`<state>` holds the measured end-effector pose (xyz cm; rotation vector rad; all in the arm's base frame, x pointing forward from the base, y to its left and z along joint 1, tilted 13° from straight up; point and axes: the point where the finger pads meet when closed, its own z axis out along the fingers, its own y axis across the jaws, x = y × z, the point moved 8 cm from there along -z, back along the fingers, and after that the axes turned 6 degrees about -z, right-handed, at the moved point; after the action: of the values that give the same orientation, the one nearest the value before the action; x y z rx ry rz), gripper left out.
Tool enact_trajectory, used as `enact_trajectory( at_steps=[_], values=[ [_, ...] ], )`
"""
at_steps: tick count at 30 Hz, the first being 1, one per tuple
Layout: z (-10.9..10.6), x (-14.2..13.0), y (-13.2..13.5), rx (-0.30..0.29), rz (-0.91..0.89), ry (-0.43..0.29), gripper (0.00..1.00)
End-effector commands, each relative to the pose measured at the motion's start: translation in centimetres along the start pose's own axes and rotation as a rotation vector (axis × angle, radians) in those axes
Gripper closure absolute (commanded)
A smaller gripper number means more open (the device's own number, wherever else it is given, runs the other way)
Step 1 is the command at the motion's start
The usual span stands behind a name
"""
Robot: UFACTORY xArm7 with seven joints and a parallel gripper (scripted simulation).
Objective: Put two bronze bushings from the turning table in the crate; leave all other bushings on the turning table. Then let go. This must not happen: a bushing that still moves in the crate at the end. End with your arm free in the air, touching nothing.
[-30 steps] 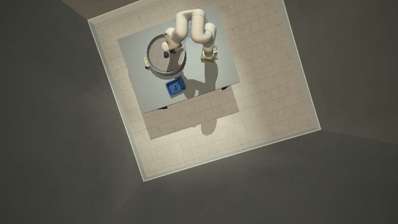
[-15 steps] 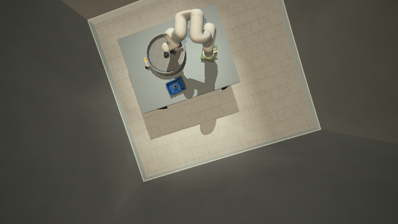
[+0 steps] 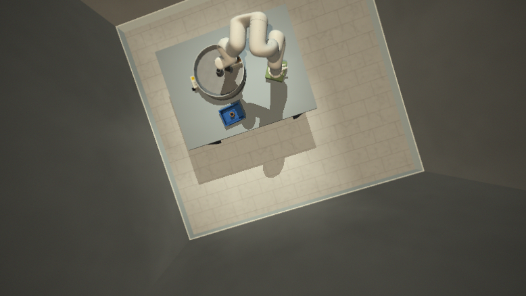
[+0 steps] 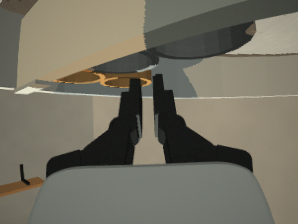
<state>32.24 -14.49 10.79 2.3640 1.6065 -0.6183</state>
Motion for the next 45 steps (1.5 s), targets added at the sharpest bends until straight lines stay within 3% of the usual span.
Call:
enact_trajectory(
  at_steps=[1, 11, 12, 45],
  values=[
    [0.09, 0.07, 0.16, -0.004, 0.003, 0.000, 0.90],
    [0.10, 0.07, 0.16, -0.004, 0.003, 0.000, 0.90],
    [0.10, 0.07, 0.16, -0.004, 0.003, 0.000, 1.00],
    [0.10, 0.07, 0.16, -0.004, 0.003, 0.000, 1.00]
  ],
)
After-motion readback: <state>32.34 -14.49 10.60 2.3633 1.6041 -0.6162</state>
